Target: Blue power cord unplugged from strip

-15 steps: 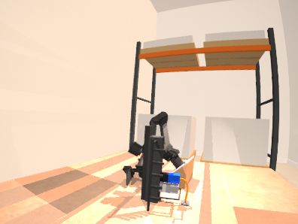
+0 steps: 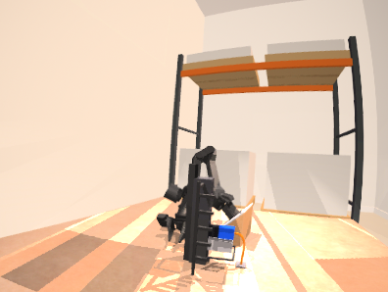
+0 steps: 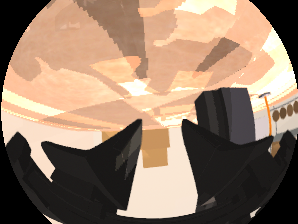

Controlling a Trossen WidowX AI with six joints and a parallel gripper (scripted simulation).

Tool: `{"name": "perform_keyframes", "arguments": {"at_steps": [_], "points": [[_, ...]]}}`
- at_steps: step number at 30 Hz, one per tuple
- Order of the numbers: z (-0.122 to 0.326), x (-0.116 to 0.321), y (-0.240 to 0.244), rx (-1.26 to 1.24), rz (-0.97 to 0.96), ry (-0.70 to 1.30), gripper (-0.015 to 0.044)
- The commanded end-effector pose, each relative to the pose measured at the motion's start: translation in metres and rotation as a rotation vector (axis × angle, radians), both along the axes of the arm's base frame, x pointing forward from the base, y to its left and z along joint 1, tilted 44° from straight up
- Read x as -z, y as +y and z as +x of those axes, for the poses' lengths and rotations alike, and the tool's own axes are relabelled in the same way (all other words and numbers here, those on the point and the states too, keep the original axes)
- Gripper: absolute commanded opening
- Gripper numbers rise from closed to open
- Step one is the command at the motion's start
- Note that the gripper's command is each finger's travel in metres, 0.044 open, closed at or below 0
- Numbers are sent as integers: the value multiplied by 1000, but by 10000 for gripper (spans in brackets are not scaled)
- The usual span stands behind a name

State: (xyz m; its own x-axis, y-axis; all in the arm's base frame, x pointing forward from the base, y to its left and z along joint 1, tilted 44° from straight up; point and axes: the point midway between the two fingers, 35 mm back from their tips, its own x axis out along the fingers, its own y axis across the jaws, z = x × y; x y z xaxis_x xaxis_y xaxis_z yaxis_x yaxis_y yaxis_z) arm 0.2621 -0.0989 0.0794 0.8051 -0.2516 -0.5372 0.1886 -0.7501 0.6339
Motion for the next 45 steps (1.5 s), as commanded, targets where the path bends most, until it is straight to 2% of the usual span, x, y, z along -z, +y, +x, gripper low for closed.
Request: {"name": "perform_keyframes", "arguments": {"at_steps": [1, 26, 45], "points": [[11, -10, 2, -83, -107, 34, 160], [87, -66, 60, -741, -898, 185, 160], [141, -106, 157, -1297, -1702, 213, 160]]}}
